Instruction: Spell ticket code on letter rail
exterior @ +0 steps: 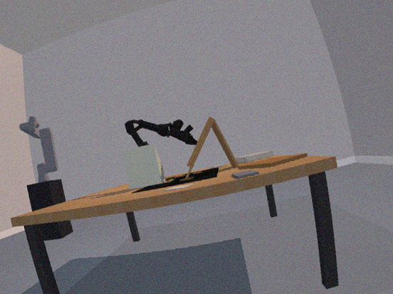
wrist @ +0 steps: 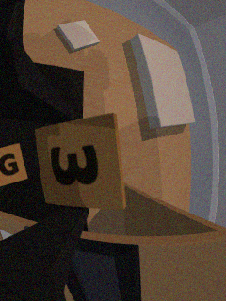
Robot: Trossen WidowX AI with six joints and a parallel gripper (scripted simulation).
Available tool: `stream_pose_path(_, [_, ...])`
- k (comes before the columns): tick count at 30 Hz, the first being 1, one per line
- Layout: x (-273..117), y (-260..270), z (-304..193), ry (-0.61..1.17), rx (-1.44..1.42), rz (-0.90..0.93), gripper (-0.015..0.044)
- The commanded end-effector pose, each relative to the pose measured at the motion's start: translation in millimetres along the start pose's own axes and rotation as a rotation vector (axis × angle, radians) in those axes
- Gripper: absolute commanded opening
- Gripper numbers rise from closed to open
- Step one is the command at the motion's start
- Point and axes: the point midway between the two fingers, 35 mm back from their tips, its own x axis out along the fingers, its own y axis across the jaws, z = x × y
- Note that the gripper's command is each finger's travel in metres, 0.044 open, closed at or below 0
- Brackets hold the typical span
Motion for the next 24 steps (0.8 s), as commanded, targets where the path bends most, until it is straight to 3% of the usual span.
stream_pose_path(1, [0.4, -3.2, -2.3, 0.007, -0.005, 0.001, 0.0000])
stream_pose_path(24, [0.6, -14.8, -2.3, 0.007, -0.005, 0.000, 0.0000])
